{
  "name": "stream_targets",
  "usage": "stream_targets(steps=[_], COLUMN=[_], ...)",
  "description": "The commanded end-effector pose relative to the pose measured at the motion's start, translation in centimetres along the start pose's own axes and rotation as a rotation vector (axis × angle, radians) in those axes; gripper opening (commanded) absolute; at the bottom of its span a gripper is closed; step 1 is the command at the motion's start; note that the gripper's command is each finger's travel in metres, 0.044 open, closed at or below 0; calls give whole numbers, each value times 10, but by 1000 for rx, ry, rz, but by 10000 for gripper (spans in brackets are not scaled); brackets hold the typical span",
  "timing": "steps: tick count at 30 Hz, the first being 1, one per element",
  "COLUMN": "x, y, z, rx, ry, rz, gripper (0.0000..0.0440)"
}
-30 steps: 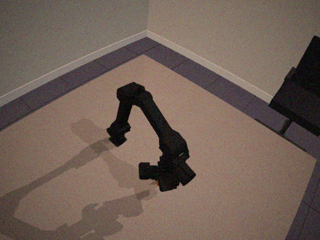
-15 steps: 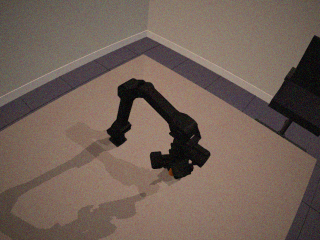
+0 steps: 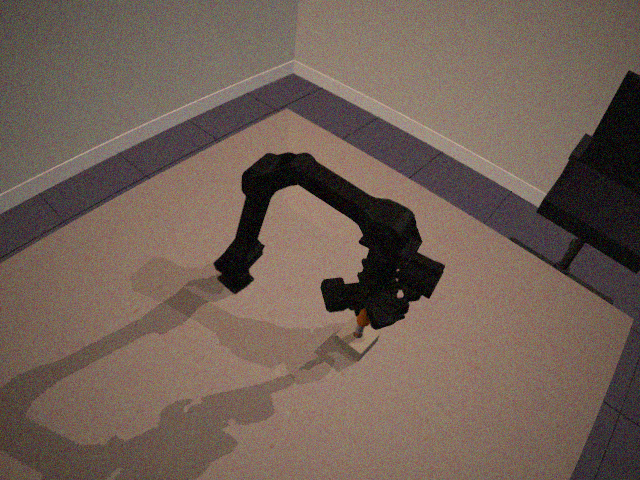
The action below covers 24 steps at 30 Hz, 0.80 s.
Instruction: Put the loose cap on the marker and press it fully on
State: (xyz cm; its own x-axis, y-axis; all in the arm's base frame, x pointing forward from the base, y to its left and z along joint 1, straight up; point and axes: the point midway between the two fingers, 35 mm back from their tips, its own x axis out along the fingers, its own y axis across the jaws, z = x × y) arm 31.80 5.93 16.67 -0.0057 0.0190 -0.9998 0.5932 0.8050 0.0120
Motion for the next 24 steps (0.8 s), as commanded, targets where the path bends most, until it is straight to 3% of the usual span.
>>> stream_targets(steps=[1, 24], x=[-2, 37], y=[6, 8], z=[-6, -10], rx=[1, -10], ry=[8, 78], rz=[-3, -54], gripper=[34, 4])
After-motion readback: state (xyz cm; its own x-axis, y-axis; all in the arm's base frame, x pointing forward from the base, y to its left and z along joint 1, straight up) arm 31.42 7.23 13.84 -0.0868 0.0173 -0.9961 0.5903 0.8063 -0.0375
